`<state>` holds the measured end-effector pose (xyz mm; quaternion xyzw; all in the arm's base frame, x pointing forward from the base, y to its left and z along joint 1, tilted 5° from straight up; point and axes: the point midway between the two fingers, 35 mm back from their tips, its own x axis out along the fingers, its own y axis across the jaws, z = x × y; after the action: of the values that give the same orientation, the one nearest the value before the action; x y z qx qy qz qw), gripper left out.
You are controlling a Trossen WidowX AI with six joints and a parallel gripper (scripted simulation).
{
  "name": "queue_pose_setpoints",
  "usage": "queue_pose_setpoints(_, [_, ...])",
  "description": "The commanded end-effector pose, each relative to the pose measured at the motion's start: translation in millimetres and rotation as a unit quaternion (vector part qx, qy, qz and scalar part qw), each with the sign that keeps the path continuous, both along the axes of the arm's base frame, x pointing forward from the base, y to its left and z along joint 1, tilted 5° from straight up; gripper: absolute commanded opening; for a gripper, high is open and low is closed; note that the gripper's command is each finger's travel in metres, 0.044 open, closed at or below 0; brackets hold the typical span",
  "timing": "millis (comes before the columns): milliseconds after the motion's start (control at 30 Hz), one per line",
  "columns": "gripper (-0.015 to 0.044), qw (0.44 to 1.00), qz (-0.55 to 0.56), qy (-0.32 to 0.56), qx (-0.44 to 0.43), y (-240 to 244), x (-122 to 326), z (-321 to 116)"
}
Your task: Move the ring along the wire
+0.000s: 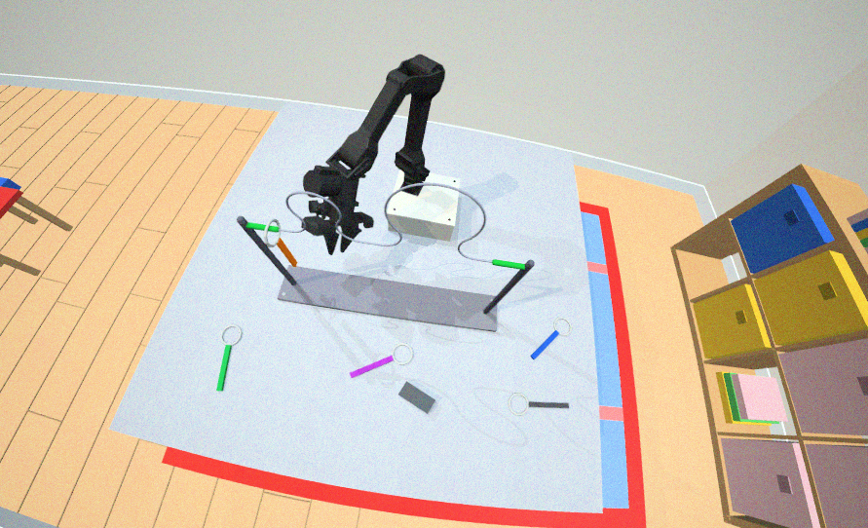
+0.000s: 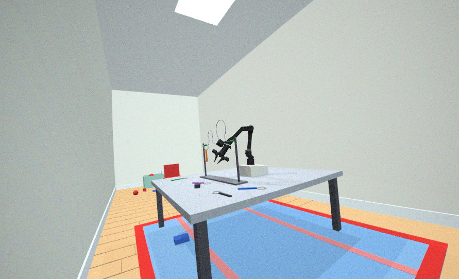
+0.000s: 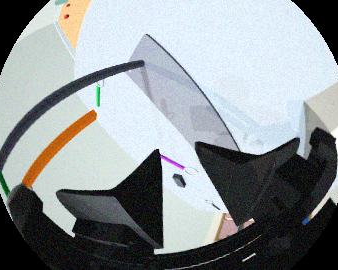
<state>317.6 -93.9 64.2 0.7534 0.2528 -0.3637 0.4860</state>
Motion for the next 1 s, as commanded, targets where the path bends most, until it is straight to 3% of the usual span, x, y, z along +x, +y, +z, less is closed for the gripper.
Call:
queue_pose_setpoints(0, [0.016, 0.989, 0.097, -0.087, -0.073, -25.8, 20.5, -14.8])
queue_pose_setpoints(200, [0.016, 0.947, 0.192, -0.177, -0.186, -53.7, 28.1, -26.5])
queue_pose_setpoints(400, [0.016, 0.872, 0.271, -0.249, -0.324, -76.9, 20.8, -33.5])
queue_pose_setpoints(800, [0.016, 0.622, 0.381, -0.301, -0.615, -94.2, -26.7, -38.1])
queue_pose_setpoints(967, [0.016, 0.604, 0.385, -0.3, -0.63, -93.9, -30.1, -38.1])
